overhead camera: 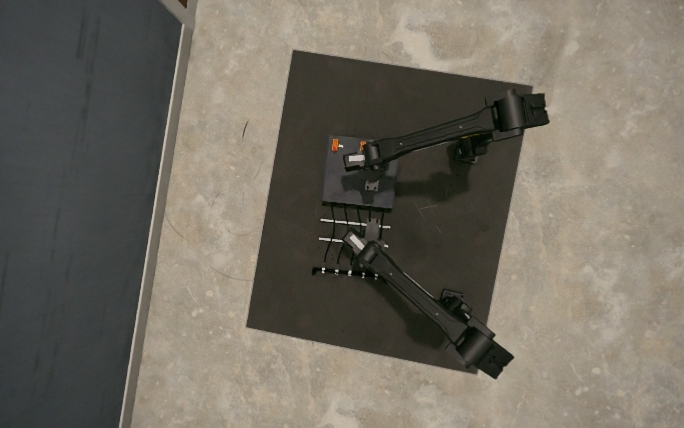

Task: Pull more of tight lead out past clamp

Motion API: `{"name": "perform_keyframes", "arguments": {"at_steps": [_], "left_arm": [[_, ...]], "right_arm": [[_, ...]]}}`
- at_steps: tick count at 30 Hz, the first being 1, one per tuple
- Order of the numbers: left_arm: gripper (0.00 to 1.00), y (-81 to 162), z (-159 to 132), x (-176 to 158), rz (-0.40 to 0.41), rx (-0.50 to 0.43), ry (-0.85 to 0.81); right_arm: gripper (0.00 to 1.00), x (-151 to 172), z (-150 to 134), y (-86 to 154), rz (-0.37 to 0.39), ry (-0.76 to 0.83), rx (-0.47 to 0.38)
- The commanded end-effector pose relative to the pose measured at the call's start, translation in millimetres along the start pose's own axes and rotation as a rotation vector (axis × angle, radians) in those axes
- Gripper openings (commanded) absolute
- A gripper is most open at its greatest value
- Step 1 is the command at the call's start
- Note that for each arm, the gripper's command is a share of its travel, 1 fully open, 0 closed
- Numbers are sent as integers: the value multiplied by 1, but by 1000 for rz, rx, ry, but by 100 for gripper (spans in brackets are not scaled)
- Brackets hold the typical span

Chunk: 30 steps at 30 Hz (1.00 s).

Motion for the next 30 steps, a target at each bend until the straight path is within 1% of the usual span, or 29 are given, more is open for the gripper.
{"name": "perform_keyframes", "arguments": {"at_steps": [1,4,6,7,8,9,13,15,16,17,18,20,23,24,30], "left_arm": [[0,-19,-6,-18,-44,40,11],[0,-26,-1,-25,-41,37,9],[0,-26,-1,-25,-41,37,9],[0,-21,3,-26,-10,27,13],[0,-20,6,-29,2,22,15],[0,-25,8,-32,-4,25,14],[0,-33,13,-42,-4,27,15],[0,-28,22,-36,21,12,17],[0,-35,19,-45,9,22,18],[0,-34,21,-43,13,18,18],[0,-30,22,-36,23,11,27],[0,-33,21,-40,16,13,25],[0,-33,21,-40,16,13,25],[0,-32,22,-39,19,11,25],[0,-32,22,-39,19,11,25]], "right_arm": [[5,-4,0,27,-28,-1,-6],[5,-3,0,17,-21,-1,-5],[5,-3,0,17,-21,-1,-5],[5,-3,1,14,-19,-1,-5],[5,-3,1,10,-17,0,-4],[5,-2,1,7,-15,0,-4],[5,-2,1,5,-14,0,-4],[5,-2,1,5,-14,0,-4],[5,-2,1,5,-14,0,-4],[5,-2,1,5,-14,0,-4],[16,-2,1,5,-14,0,-4],[39,-2,1,5,-14,0,-4],[41,-2,1,5,-14,0,-4],[41,-9,4,22,-46,0,-14],[41,-7,8,34,-69,3,-22]]}}
Point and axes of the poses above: on each arm, the point where the finger pads meet when closed, its own y axis back along the fingers, its own x axis across the jaws, z = x × y, the point moved 1 cm from there along y, back along the fingers, and after that the axes turned 1 degree about -y, right-handed, at the moved point
